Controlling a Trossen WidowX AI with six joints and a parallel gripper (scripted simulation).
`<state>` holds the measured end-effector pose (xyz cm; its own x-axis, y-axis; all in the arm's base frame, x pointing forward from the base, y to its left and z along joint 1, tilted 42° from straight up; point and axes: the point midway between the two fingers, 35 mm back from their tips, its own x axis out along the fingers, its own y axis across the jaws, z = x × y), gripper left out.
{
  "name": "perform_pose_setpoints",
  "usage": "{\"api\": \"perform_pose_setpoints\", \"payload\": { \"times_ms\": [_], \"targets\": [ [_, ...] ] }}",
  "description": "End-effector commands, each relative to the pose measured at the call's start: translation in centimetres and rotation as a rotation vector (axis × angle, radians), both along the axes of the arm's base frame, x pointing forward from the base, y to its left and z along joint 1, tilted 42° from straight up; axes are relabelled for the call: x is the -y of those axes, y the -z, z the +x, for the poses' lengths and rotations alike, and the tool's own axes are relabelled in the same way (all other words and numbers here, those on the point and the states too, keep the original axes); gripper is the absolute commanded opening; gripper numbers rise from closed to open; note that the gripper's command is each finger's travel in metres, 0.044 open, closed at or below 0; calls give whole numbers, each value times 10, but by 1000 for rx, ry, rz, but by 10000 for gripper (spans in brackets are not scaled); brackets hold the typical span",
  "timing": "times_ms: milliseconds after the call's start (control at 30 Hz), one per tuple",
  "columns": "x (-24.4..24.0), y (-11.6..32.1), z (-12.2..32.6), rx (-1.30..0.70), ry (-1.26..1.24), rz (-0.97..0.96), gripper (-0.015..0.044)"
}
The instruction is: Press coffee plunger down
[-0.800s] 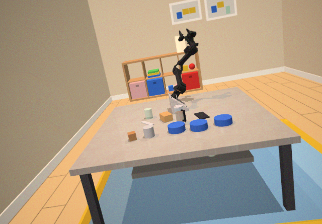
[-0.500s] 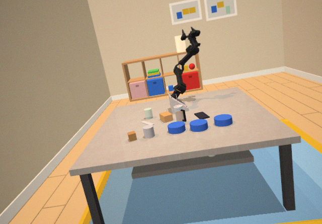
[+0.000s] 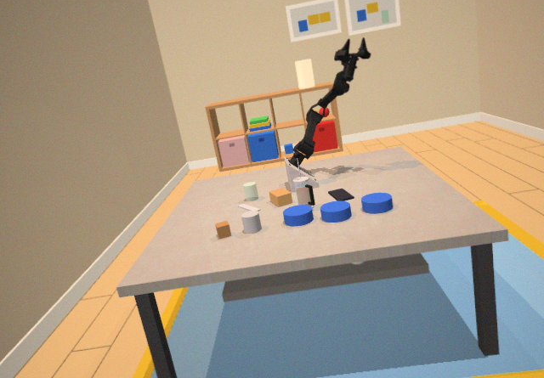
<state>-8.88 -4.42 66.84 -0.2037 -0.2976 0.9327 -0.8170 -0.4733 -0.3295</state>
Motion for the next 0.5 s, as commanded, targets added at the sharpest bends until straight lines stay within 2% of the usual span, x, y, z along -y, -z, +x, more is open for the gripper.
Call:
{"api": "perform_pose_setpoints", "payload": {
  "times_ms": [0,233,467],
  "targets": [
    [-13,-5,68,-226,202,-63,440],
    [-17,13,190,-624,557,-218,440],
    [7,67,297,-1001,846,-415,440]
  ]
}}
